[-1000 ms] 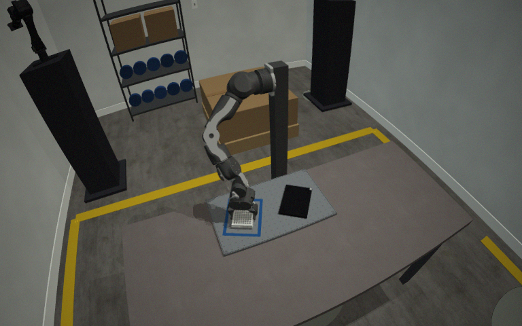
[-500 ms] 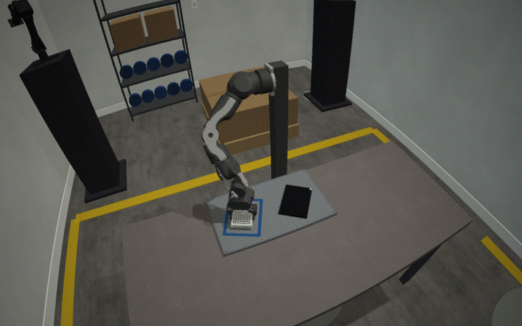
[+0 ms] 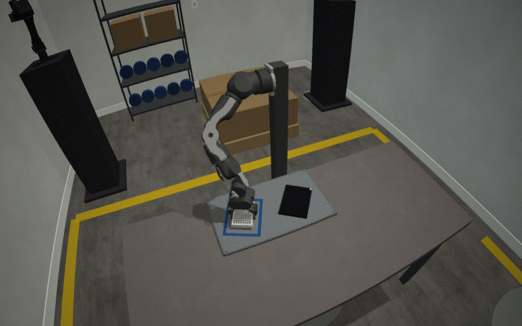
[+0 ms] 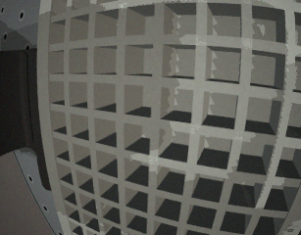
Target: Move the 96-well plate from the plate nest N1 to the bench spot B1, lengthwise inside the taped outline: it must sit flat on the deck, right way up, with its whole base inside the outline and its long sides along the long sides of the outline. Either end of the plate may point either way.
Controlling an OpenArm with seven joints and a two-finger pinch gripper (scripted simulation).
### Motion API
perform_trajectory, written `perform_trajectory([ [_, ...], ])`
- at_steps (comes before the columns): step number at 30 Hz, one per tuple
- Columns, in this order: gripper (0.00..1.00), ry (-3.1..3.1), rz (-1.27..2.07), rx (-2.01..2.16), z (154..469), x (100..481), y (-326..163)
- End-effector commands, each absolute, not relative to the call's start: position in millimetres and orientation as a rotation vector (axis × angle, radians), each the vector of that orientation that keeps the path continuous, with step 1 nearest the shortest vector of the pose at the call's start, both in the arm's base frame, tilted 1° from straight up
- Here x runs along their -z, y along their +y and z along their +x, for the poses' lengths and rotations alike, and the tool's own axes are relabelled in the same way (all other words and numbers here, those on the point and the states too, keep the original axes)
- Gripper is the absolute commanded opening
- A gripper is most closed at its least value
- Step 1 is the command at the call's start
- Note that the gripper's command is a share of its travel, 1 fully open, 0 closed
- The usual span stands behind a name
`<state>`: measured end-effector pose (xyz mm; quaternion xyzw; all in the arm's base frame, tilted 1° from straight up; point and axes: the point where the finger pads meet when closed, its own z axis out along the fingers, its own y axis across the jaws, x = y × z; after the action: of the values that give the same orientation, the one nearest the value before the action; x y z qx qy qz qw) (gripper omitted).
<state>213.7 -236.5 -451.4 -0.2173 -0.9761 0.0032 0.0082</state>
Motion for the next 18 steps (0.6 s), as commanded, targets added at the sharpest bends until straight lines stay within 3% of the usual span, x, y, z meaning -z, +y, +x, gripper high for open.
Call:
perform_trajectory([
  [1, 0.0, -3.046, -0.684, -0.023, 211.1, 452.4, -237.4],
  [18, 0.0, -3.049, -0.683, -0.017, 213.3, 450.5, -238.2],
])
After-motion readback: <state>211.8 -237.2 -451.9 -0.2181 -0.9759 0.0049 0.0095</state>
